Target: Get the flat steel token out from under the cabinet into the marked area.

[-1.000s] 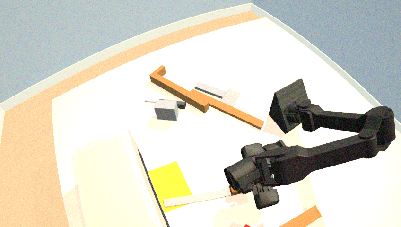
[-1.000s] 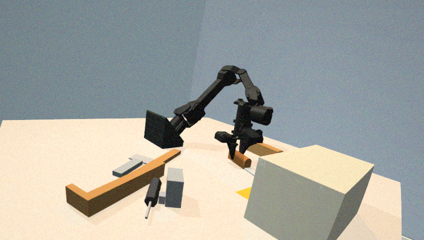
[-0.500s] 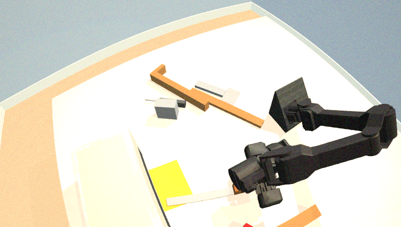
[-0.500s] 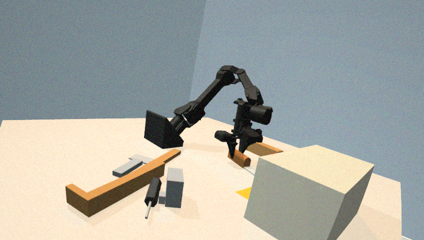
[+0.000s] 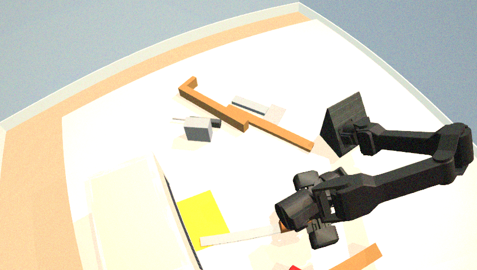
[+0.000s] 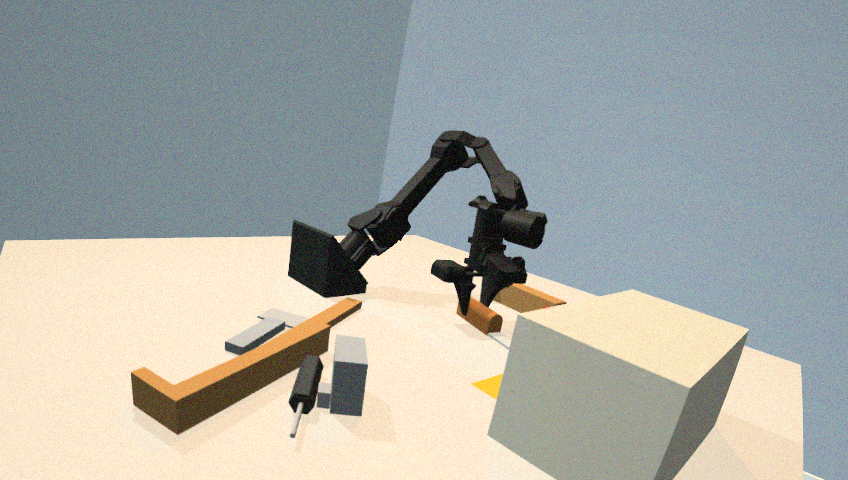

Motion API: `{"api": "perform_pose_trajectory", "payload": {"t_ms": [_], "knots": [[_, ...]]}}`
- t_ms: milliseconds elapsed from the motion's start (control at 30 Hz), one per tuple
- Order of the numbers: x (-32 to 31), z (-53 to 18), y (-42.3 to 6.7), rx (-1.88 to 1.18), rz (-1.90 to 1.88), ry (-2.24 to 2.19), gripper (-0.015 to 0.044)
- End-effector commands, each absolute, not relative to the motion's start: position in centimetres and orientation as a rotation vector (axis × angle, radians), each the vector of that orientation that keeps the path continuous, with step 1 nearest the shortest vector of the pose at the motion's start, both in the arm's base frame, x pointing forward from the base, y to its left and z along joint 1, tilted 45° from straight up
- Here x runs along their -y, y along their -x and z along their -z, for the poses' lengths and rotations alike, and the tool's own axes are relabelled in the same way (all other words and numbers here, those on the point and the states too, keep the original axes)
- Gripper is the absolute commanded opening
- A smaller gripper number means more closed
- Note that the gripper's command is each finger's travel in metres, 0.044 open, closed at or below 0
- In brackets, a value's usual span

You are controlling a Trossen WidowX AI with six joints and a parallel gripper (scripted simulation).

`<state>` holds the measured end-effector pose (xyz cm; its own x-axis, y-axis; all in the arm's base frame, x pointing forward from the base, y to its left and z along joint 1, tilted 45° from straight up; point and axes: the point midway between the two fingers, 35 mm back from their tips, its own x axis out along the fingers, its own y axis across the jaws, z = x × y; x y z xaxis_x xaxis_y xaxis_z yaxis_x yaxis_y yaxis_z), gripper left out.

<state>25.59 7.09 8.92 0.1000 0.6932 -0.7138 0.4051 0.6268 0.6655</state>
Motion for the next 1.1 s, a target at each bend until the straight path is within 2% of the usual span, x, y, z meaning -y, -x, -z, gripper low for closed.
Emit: {"api": "perform_pose_trajectory", "payload": {"t_ms": [0,67,567,700,1000,1067], "knots": [[-7.09,-8.92,-25.60,-1.522,-0.270,-0.958,0.0226],[-7.09,-8.92,-25.60,-1.522,-0.270,-0.958,0.0270],[-7.40,-8.65,-25.42,-1.520,-0.272,-0.959,0.0270],[-7.22,-8.79,-25.59,-1.517,-0.272,-0.956,0.0165],[-7.22,-8.79,-25.59,-1.517,-0.272,-0.956,0.0105],[-7.22,-8.79,-25.59,-1.517,-0.272,-0.956,0.0052]]}}
